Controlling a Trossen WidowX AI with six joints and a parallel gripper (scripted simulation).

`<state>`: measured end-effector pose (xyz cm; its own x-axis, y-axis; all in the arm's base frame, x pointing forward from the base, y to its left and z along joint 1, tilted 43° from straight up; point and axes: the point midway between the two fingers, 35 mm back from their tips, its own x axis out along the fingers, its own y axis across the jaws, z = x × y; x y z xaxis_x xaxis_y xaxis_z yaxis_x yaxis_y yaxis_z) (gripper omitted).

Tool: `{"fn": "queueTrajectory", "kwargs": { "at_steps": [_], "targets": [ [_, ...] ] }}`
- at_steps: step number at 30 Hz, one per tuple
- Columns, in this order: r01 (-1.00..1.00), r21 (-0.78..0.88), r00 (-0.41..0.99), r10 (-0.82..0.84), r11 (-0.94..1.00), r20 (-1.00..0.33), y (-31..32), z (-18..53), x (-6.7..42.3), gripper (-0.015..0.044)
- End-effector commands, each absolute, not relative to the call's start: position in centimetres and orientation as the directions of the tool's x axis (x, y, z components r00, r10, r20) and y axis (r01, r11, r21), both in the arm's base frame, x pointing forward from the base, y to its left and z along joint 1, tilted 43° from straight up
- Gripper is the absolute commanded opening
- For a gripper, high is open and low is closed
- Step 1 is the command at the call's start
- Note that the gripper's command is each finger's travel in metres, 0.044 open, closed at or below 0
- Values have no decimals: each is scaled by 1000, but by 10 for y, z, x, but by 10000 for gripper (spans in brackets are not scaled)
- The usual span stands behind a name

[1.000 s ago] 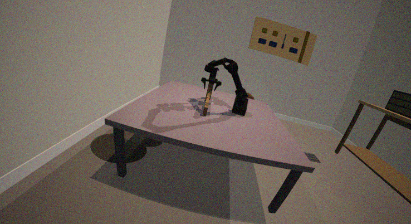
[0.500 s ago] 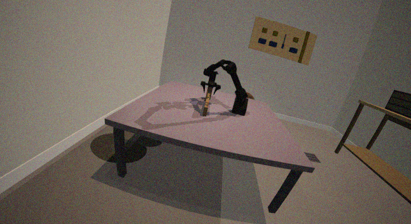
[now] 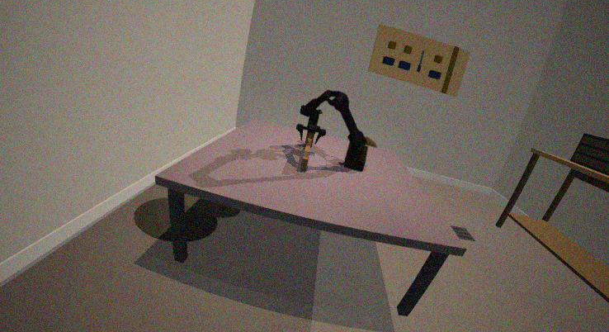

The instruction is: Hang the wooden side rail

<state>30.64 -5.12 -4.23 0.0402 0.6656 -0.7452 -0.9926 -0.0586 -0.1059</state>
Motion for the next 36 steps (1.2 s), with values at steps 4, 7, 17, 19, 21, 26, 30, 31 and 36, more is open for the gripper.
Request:
{"fn": "queueTrajectory", "kwargs": {
  "at_steps": [4, 7, 17, 19, 21, 26, 30, 31, 36],
  "targets": [
    [-994, -95, 35, 671, -53, -740, -43, -52, 305, 440],
    [-994, -95, 35, 671, -53, -740, -39, -56, 305, 440],
    [-994, -95, 35, 673, -53, -739, -28, -67, 305, 440],
    [-994, -95, 35, 673, -53, -739, -26, -69, 305, 440],
    [-994, -95, 35, 673, -53, -739, -24, -72, 305, 440],
    [-994, -95, 35, 674, -53, -738, -21, -74, 304, 440],
    [-994, -95, 35, 674, -53, -738, -21, -74, 304, 335],
    [-994, -95, 35, 674, -53, -738, -21, -74, 304, 309],
    [-994, -95, 35, 674, -53, -738, -21, -74, 304, 177]
  ]
}}
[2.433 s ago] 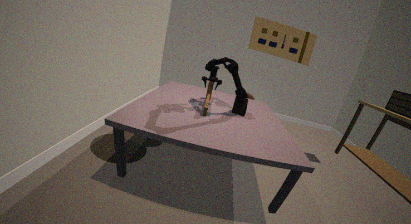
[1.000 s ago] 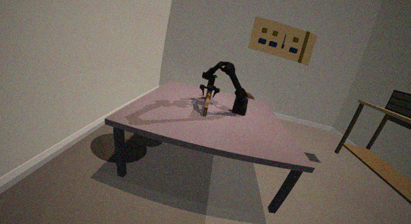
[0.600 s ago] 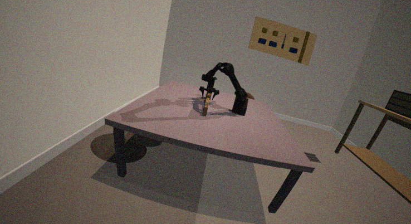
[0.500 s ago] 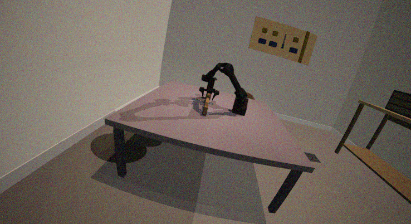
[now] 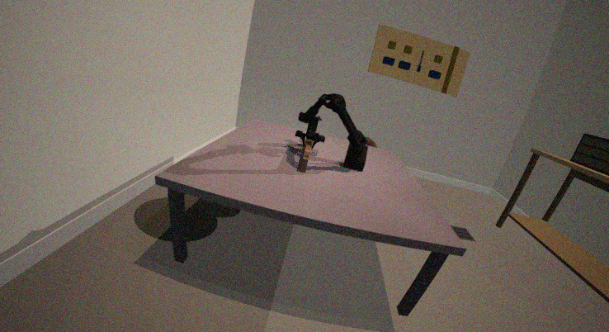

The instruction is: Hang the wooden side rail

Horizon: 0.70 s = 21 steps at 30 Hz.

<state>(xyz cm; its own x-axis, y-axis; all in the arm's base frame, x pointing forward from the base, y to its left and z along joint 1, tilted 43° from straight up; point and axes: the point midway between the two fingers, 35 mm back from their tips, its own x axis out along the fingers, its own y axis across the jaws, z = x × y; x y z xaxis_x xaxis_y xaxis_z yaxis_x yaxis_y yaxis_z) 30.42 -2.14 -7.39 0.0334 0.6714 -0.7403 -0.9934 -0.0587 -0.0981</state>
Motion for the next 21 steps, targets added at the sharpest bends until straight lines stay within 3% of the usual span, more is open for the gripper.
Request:
{"fn": "queueTrajectory", "kwargs": {
  "at_steps": [1, 7, 11, 21],
  "targets": [
    [-994, -95, 35, 674, -53, -738, -21, -74, 304, 151],
    [-994, -95, 35, 674, -53, -738, -21, -74, 304, 92],
    [-994, -95, 35, 674, -53, -738, -21, -74, 304, 0],
    [-994, -95, 35, 674, -53, -738, -21, -74, 306, 0]
  ]
}}
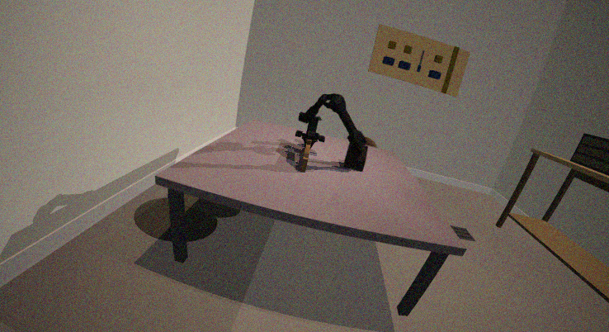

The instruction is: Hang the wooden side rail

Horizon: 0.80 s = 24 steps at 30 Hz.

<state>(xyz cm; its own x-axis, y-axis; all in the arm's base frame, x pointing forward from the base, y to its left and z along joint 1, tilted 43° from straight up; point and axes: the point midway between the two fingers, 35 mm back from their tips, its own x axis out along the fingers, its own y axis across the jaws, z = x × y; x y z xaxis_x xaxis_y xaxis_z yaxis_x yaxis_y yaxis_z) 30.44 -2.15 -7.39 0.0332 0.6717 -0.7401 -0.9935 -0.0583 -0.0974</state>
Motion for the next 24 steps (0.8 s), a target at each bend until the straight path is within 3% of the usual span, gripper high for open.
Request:
{"fn": "queueTrajectory", "kwargs": {
  "at_steps": [1, 24],
  "targets": [
    [-994, -96, 35, 674, -53, -738, -21, -74, 307, 0],
    [-994, -95, 35, 674, -53, -738, -22, -73, 306, 0]
  ]
}}
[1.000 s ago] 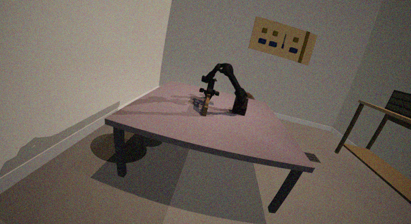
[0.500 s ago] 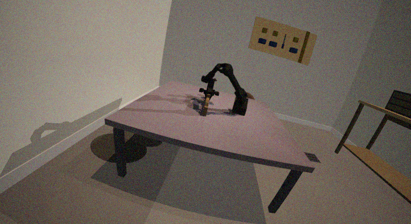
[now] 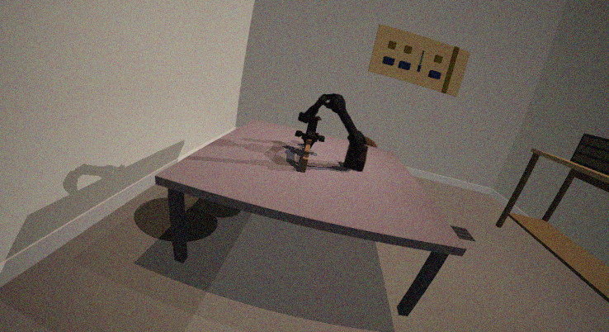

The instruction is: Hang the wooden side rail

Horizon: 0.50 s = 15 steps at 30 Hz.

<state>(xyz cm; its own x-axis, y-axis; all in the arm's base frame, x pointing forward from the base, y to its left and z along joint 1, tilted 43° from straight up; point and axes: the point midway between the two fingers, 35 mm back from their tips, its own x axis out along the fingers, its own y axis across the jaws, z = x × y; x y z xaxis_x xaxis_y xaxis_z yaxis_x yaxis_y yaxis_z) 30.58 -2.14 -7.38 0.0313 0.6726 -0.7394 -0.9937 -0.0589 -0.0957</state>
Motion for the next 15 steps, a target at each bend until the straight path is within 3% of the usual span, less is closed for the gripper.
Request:
{"fn": "queueTrajectory", "kwargs": {
  "at_steps": [1, 15],
  "targets": [
    [-994, -95, 35, 674, -53, -738, -22, -73, 306, 0],
    [-994, -95, 35, 673, -53, -738, -24, -71, 306, 0]
  ]
}}
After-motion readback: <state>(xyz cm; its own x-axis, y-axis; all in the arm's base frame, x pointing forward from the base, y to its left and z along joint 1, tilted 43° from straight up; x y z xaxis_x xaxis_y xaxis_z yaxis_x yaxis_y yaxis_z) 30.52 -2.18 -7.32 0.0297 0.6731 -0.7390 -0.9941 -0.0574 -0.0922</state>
